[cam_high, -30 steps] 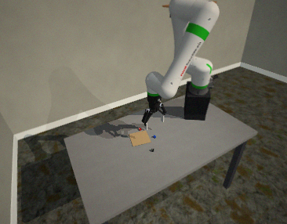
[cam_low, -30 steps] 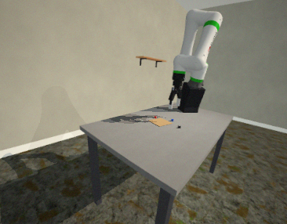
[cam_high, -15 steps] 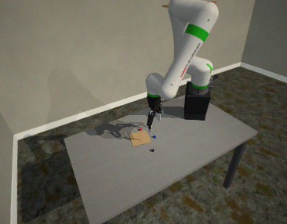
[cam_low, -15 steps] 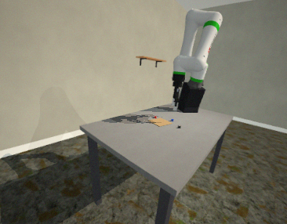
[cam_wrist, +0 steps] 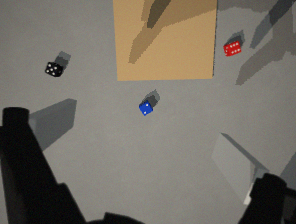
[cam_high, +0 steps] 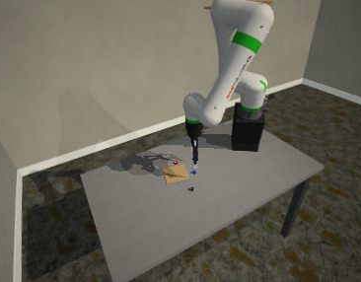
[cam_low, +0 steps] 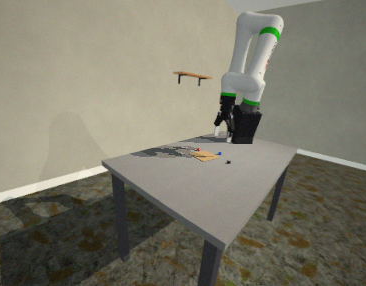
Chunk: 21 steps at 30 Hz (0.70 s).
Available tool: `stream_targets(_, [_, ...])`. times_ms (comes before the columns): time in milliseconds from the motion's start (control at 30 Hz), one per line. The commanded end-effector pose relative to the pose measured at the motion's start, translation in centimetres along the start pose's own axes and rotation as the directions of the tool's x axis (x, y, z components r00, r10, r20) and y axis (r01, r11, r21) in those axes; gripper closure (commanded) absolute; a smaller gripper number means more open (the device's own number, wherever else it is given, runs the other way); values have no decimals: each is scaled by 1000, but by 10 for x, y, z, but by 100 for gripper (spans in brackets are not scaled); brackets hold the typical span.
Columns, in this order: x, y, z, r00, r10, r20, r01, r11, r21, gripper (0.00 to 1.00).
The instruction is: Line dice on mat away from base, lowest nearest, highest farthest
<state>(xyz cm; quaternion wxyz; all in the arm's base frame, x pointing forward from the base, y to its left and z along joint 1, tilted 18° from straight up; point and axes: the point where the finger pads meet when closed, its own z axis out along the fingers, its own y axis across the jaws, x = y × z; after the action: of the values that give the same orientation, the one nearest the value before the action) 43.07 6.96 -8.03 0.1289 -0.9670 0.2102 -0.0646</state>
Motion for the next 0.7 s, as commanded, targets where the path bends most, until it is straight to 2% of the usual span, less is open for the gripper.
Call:
stream_targets(0, [0, 0, 2, 985, -171, 12, 171, 985, 25, 0])
stream_targets(167, [0, 0, 3, 965, -264, 9, 263, 964, 26, 0])
stream_targets(233, [0, 0, 5, 924, -382, 6, 382, 924, 27, 0])
stream_targets(333, [0, 0, 6, 896, -445, 4, 444, 895, 27, 0])
stream_targets(400, [0, 0, 7, 850, -527, 1, 527, 850, 27, 0])
stream_targets(600, [0, 0, 9, 750, -662, -3, 662, 749, 27, 0])
stream_targets(667, [0, 0, 9, 738, -675, -4, 674, 738, 27, 0])
